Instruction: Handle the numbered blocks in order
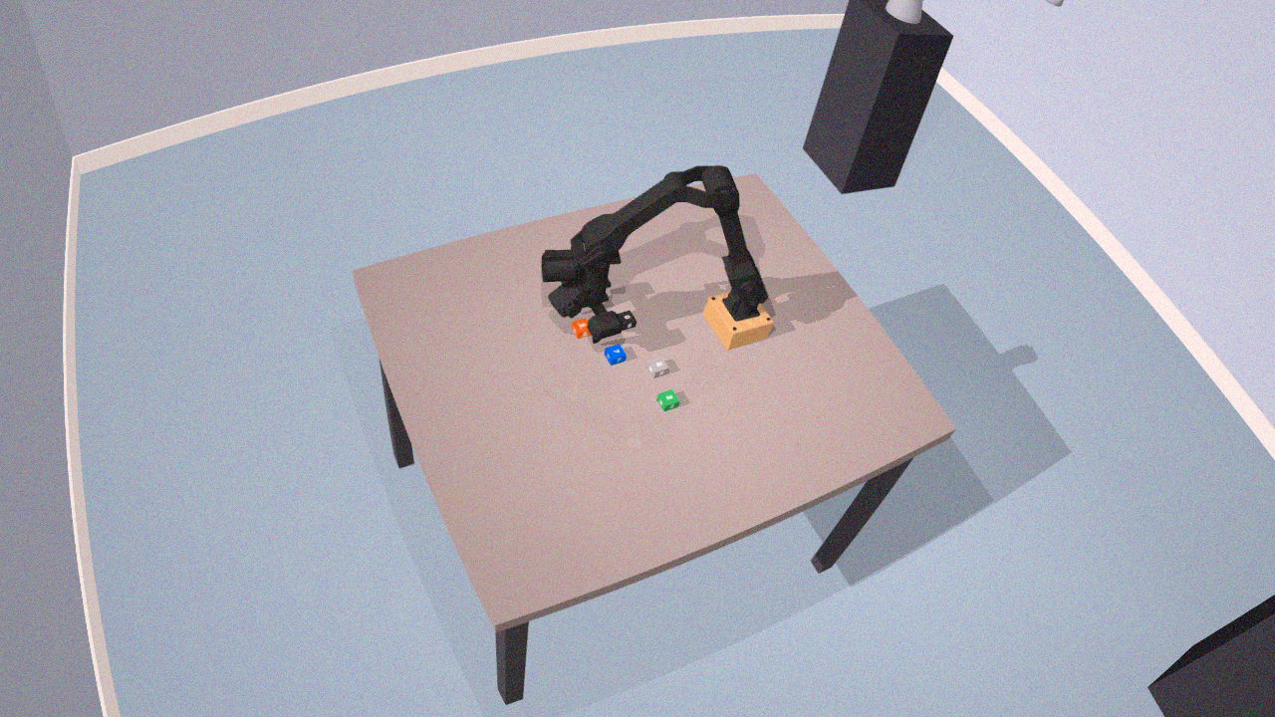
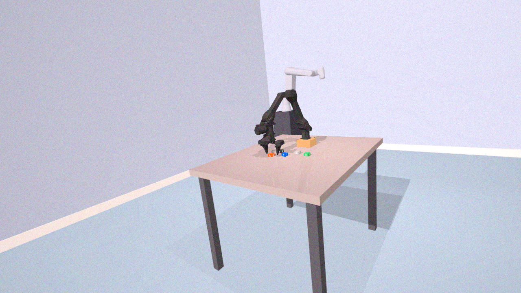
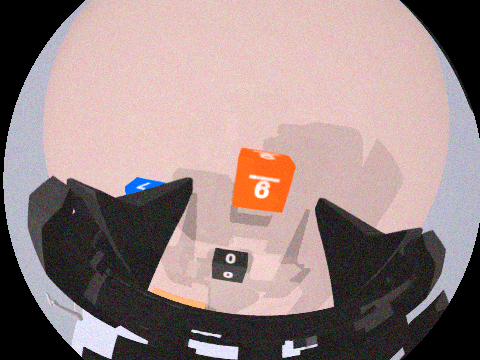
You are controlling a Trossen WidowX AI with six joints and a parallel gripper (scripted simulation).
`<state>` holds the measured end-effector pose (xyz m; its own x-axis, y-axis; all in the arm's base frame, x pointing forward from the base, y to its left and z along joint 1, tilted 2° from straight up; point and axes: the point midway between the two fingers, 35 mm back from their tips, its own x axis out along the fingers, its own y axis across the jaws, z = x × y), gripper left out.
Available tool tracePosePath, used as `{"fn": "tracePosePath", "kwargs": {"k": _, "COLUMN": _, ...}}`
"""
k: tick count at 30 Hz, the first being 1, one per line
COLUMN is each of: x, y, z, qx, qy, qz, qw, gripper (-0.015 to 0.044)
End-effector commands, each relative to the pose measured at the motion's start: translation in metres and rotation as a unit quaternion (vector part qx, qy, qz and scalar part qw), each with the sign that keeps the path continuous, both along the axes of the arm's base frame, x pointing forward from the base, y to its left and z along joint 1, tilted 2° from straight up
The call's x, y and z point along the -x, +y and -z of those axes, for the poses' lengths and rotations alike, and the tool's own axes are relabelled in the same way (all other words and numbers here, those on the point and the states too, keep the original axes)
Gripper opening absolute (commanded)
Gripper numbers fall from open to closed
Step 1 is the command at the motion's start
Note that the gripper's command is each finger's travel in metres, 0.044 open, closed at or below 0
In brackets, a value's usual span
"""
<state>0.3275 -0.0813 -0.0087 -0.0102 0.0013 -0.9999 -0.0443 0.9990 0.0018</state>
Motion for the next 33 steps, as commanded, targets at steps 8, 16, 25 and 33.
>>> {"fn": "tracePosePath", "kwargs": {"k": 8, "x": -0.005, "y": 0.011, "z": -0.036, "qx": 0.001, "qy": -0.008, "qz": -0.004, "qw": 1.0, "gripper": 0.04}}
{"fn": "tracePosePath", "kwargs": {"k": 16, "x": -0.005, "y": 0.129, "z": -0.068, "qx": -0.006, "qy": -0.019, "qz": -0.014, "qw": 1.0, "gripper": 0.04}}
{"fn": "tracePosePath", "kwargs": {"k": 25, "x": 0.053, "y": 0.253, "z": -0.103, "qx": -0.015, "qy": -0.01, "qz": -0.009, "qw": 1.0, "gripper": 0.04}}
{"fn": "tracePosePath", "kwargs": {"k": 33, "x": 0.092, "y": 0.294, "z": -0.118, "qx": -0.014, "qy": -0.002, "qz": -0.003, "qw": 1.0, "gripper": 0.04}}
